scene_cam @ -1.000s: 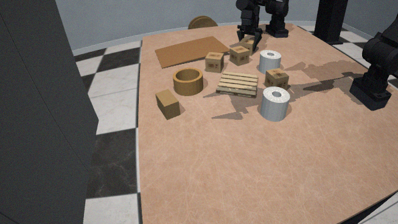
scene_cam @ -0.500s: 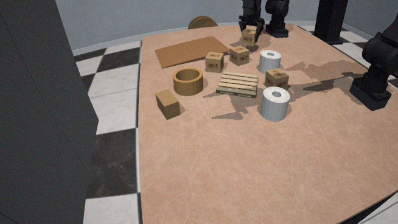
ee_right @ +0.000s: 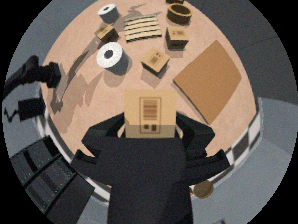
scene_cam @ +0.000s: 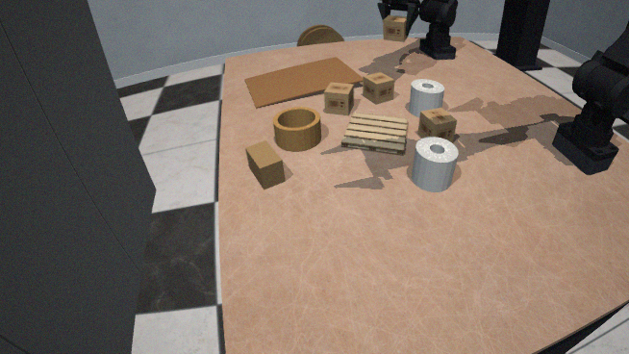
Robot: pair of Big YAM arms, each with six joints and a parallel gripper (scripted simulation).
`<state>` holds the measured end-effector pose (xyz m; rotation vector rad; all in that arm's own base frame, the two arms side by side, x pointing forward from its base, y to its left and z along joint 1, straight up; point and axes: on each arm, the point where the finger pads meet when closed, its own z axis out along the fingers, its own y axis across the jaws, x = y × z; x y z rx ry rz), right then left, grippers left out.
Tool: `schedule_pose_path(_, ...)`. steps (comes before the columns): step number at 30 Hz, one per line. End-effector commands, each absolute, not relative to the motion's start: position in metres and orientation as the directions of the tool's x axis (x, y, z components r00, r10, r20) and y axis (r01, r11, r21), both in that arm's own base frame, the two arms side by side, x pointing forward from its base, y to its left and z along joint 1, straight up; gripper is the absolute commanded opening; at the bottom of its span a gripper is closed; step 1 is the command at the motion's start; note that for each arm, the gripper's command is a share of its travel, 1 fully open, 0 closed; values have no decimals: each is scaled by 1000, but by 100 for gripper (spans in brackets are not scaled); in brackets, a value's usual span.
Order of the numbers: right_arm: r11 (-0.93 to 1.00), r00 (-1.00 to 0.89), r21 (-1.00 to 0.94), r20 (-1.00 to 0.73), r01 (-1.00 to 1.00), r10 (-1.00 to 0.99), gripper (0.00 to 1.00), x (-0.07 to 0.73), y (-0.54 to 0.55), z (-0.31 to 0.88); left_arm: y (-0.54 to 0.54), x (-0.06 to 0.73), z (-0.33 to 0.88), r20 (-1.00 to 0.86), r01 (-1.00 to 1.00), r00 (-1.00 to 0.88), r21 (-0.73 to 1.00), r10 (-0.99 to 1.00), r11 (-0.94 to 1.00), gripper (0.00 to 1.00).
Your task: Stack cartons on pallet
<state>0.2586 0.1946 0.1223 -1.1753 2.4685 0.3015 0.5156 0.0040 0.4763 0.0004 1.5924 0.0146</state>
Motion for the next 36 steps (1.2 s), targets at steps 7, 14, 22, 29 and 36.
schedule_pose_path(7, 659, -589, 40, -493, -751, -641, 50, 276, 222, 303, 0, 518, 498, -1000, 0, 11, 0, 0, 1000, 100)
schedule_pose_path(14, 669, -593, 51, -515, -742, -619, 50, 253, 296, 341, 0, 518, 498, -1000, 0, 11, 0, 0, 1000, 100)
schedule_pose_path(22, 651, -571, 33, -517, -758, -638, 50, 232, 358, 342, 0, 518, 498, -1000, 0, 11, 0, 0, 1000, 100)
schedule_pose_path(29, 629, -550, 10, -497, -777, -671, 50, 219, 392, 340, 0, 518, 498, -1000, 0, 11, 0, 0, 1000, 100)
schedule_pose_path(36, 587, -484, -3, -564, -809, -669, 50, 227, 389, 344, 0, 518, 498, -1000, 0, 11, 0, 0, 1000, 100)
